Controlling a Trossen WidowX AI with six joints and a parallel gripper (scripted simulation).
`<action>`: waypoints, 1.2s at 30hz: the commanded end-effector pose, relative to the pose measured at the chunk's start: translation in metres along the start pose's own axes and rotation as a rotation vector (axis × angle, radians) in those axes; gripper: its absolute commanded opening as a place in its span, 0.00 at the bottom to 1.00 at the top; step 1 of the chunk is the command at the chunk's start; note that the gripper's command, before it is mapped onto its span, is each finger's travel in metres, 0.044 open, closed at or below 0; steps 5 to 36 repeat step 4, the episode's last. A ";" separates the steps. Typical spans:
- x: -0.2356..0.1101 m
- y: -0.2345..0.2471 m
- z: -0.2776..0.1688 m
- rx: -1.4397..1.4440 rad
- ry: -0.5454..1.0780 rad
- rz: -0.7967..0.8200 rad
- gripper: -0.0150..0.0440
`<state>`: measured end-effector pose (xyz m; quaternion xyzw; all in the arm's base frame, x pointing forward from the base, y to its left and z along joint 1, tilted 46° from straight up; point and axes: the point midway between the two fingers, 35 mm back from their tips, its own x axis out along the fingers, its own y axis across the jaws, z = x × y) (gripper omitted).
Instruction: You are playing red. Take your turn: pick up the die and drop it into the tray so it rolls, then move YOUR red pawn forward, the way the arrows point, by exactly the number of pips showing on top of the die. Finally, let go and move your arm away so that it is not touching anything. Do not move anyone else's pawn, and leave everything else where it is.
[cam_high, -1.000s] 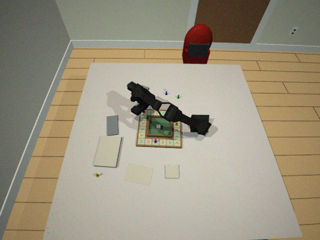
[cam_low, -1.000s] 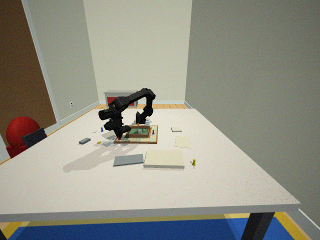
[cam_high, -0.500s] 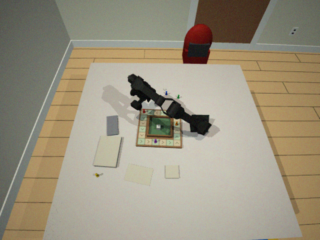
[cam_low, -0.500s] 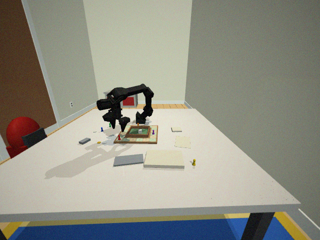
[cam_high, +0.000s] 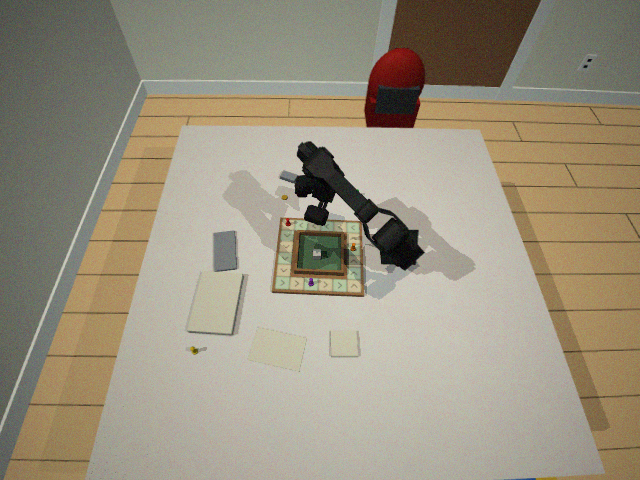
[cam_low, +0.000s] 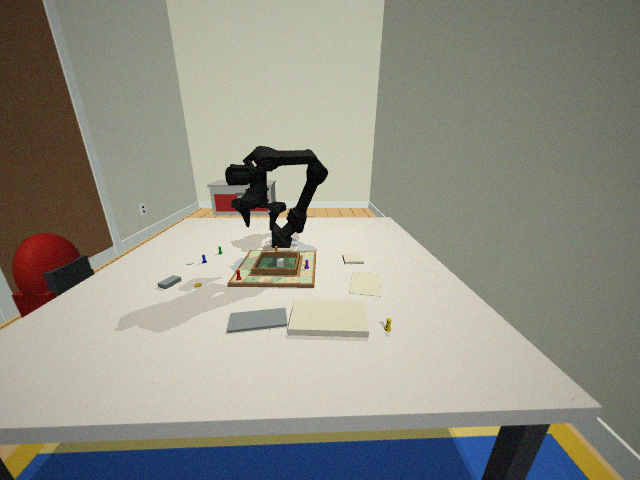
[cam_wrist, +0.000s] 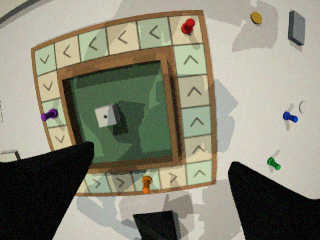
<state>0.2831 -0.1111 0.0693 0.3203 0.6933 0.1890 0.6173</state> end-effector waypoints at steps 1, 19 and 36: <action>0.006 0.002 0.003 0.007 0.018 0.010 1.00; 0.006 0.002 0.003 0.007 0.018 0.010 1.00; 0.006 0.002 0.003 0.007 0.018 0.010 1.00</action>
